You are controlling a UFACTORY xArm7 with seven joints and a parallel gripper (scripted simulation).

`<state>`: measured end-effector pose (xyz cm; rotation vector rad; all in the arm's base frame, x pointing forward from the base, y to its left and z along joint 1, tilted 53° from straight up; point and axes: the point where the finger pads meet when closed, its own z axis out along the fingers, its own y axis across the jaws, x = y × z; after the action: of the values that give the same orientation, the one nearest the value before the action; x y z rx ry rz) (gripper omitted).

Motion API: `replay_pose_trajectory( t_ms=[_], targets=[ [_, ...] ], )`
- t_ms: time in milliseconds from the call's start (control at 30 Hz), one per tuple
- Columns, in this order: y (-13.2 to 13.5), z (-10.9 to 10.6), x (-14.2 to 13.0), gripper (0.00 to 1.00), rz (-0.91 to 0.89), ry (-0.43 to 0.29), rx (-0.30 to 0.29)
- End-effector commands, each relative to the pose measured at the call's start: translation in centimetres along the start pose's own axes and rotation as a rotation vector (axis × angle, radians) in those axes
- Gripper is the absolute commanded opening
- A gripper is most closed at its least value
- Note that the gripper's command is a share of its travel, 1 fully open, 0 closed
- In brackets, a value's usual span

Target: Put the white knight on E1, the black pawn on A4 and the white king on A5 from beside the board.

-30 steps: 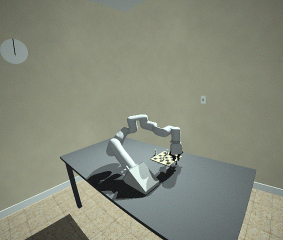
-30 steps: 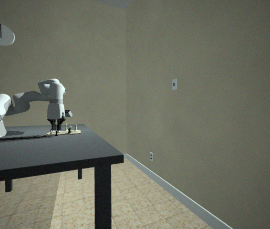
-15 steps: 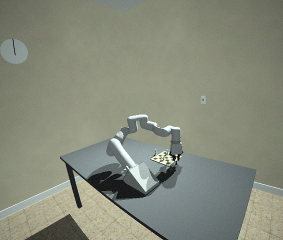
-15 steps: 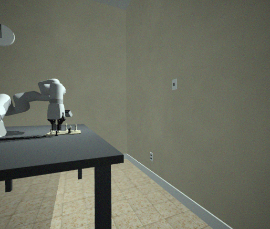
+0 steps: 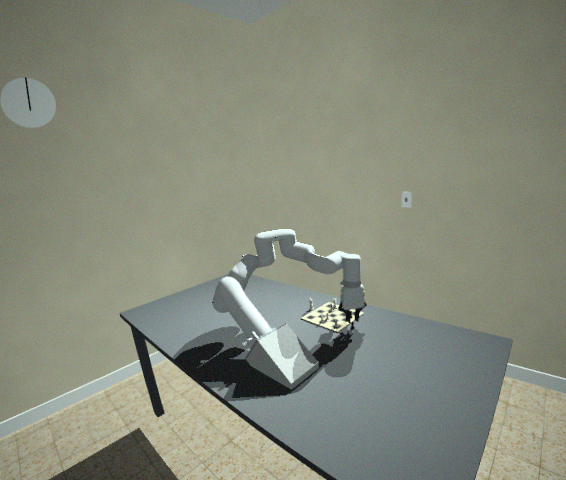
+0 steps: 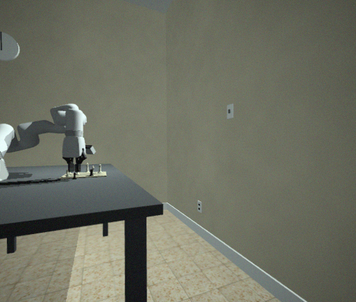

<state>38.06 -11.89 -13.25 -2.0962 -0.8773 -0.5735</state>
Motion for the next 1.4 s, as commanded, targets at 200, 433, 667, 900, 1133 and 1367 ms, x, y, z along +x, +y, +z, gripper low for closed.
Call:
replay_pose_trajectory(
  t_ms=[200,433,667,900,1133,1367],
  targets=[
    [0.1,-0.2,0.0,0.34,0.0,-0.001,-0.005],
    [0.1,-0.2,0.0,0.34,0.0,-0.001,-0.005],
    [0.1,-0.2,0.0,0.34,0.0,-0.001,-0.005],
    [0.1,0.6,0.0,0.34,0.0,-0.001,-0.005],
    [0.1,2.0,0.0,0.34,0.0,-0.001,-0.005],
    [0.1,2.7,0.0,0.34,0.0,-0.001,-0.005]
  ],
)
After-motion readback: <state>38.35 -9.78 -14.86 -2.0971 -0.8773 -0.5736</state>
